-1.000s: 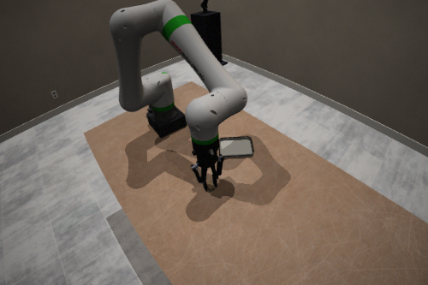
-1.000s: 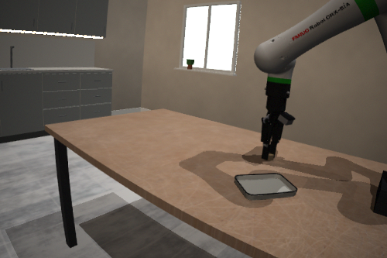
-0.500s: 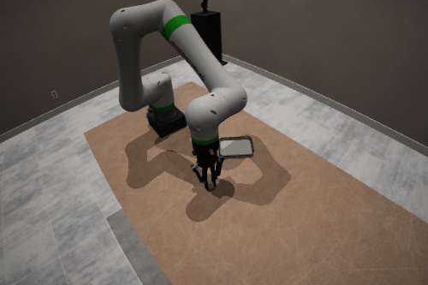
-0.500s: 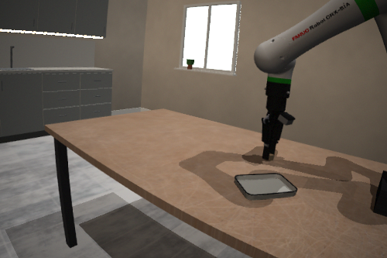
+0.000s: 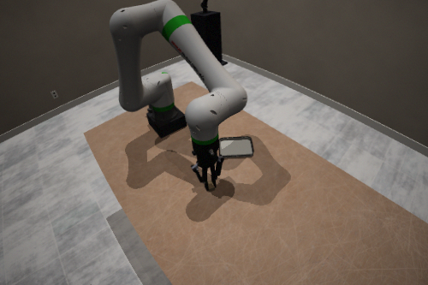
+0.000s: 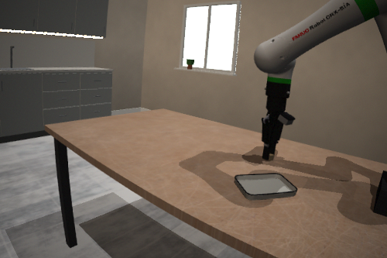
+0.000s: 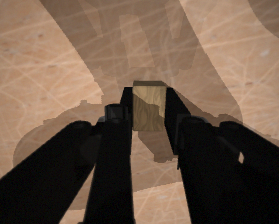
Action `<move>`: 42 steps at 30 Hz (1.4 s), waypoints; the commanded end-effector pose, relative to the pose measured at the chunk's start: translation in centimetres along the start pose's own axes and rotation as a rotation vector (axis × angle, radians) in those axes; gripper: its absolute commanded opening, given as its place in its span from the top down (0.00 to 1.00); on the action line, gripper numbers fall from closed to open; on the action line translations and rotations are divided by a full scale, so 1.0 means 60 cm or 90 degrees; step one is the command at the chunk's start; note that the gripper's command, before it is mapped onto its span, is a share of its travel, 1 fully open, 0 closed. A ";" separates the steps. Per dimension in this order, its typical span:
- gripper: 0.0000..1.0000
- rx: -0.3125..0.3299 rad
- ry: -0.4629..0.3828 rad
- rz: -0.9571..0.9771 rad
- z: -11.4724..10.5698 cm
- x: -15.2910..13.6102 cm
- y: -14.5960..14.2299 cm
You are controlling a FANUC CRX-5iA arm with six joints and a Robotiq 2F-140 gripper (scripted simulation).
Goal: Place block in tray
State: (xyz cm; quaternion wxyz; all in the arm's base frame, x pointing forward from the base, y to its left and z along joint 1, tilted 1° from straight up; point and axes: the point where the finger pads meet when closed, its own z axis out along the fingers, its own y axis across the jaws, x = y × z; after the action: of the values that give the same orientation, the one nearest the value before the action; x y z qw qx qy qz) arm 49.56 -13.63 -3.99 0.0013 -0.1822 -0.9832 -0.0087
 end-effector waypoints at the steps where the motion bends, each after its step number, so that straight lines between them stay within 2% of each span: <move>1: 0.90 0.000 -0.001 0.000 -0.001 -0.001 0.000; 13: 0.90 0.000 -0.001 0.000 -0.008 -0.001 0.000; 28: 0.90 0.000 -0.001 0.000 -0.062 -0.001 0.000; 42: 0.90 0.000 -0.001 0.000 -0.082 -0.001 0.000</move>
State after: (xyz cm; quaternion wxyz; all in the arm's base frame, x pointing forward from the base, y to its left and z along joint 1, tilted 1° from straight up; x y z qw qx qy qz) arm 49.55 -13.71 0.80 0.0014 -0.1823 -0.9832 -0.0088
